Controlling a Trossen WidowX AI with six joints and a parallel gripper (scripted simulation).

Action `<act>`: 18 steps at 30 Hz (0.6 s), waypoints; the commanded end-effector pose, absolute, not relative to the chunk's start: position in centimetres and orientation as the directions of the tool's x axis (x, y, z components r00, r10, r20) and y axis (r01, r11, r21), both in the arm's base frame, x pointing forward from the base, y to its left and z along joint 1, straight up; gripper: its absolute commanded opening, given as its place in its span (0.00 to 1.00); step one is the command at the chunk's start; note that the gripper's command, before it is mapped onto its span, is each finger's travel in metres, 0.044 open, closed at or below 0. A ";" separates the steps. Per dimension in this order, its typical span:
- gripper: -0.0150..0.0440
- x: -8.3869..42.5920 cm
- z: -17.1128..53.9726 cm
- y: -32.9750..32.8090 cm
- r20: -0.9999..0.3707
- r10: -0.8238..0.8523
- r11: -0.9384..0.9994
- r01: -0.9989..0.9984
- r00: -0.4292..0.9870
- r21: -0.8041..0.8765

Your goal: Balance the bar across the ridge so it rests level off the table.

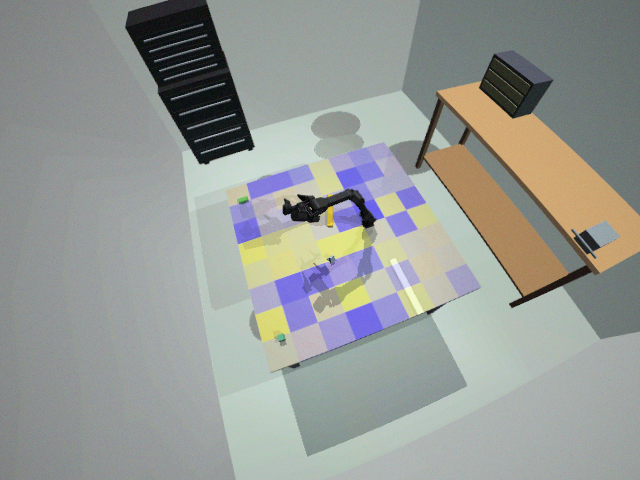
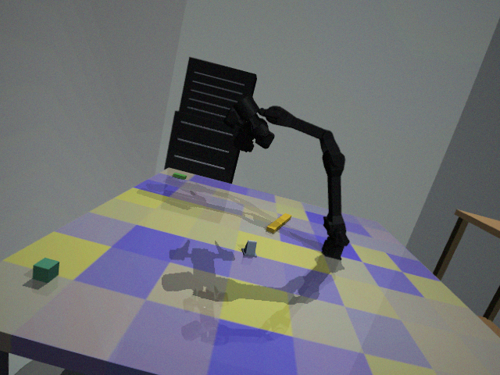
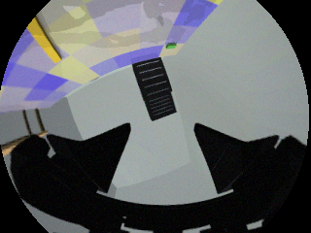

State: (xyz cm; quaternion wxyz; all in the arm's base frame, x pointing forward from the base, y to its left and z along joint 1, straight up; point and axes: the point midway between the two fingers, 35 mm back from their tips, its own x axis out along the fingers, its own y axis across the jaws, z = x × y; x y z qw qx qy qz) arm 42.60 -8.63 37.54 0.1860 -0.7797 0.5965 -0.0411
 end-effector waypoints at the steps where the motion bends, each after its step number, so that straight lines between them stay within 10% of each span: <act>1: 0.89 42.6 37.5 -8.7 -0.161 -0.945 -0.219 -0.915 0.285 -0.338; 18: 0.79 39.5 29.7 -15.3 -0.464 -0.856 -0.134 -0.964 0.230 -0.231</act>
